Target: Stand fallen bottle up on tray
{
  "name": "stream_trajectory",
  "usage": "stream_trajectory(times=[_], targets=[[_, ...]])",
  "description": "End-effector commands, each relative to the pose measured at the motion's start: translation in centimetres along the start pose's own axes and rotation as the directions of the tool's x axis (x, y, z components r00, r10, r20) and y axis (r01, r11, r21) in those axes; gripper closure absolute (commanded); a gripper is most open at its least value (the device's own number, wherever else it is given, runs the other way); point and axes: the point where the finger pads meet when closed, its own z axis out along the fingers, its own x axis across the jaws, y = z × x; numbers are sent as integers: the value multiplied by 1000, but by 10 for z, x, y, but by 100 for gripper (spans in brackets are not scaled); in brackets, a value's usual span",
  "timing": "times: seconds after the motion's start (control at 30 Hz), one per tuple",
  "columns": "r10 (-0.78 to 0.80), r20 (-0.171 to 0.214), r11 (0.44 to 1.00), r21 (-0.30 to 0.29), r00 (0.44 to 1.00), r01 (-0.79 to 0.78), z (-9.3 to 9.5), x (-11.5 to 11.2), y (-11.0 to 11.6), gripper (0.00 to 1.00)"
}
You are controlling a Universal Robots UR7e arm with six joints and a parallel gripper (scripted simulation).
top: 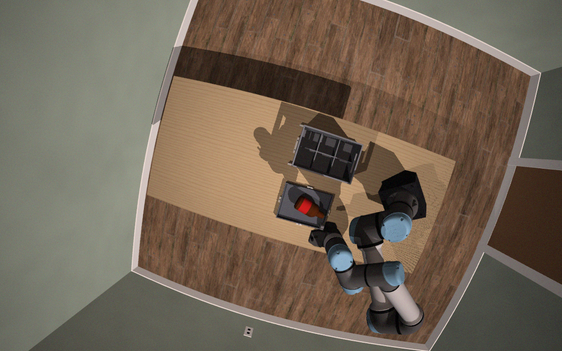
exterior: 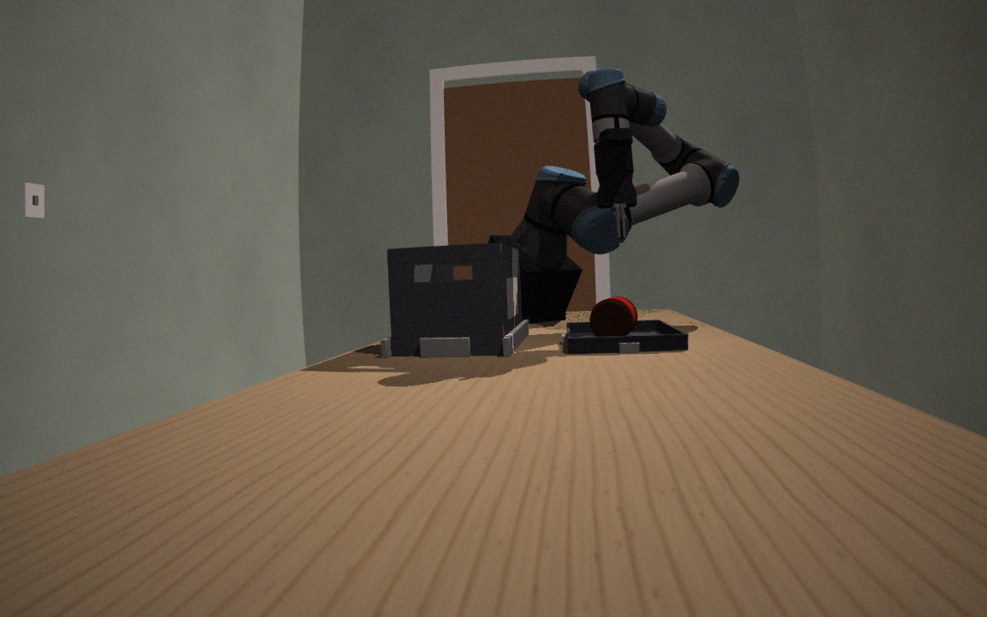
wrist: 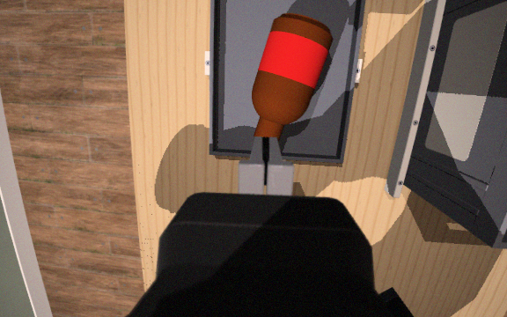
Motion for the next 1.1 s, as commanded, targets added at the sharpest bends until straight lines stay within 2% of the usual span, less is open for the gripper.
stream_trajectory(times=[0.0, 0.4, 0.93, 0.97, 1.07], targets=[[74, -14, 997, -8, 997, -74, 0, 1, 1, 100], [247, -15, 969, -5, 969, -247, 1, 4, 4, 100], [285, -15, 959, -4, 958, -285, 1, 5, 5, 100], [285, -15, 959, -4, 958, -285, 1, 5, 5, 0], [285, -15, 959, -4, 958, -285, 1, 5, 5, 0]])
